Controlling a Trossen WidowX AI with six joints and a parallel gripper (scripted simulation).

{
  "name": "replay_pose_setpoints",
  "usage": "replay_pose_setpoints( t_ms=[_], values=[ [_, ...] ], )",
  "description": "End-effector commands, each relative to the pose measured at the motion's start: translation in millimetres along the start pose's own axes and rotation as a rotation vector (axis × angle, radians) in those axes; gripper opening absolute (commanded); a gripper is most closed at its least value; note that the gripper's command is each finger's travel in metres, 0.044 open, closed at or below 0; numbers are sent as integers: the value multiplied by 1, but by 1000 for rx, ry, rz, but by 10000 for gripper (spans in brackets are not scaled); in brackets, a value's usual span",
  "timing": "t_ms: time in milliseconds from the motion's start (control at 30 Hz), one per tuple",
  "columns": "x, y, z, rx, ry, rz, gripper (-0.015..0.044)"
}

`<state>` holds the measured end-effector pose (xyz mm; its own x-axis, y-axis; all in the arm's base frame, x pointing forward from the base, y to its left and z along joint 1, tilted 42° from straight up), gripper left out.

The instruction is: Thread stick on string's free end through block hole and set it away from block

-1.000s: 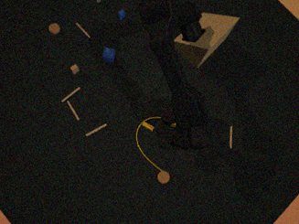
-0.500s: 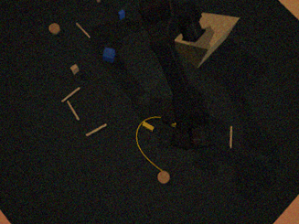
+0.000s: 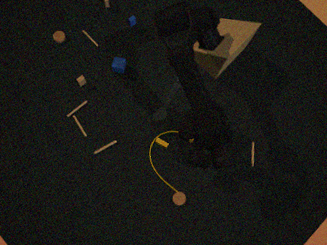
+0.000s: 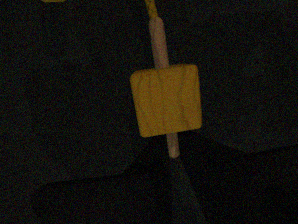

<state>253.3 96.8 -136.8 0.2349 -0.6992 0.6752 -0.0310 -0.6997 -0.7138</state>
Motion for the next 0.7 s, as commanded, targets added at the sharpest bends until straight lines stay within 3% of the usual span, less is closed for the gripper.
replay_pose_setpoints(
  t_ms=[0, 667],
  values=[
    [0, 0, 1, 1, 4, -5, 0],
    [0, -1, 1, -5, 4, -5, 0]
  ],
)
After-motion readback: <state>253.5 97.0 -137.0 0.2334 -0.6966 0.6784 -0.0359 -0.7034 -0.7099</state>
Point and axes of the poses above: the point midway between the two fingers, 35 mm back from their tips, its own y axis out along the fingers, its own z axis across the jaws, x = y × z, the point moved 1 cm from there along -y, back along the fingers, and after that the axes turned 7 degrees about y, right-handed, at the moved point
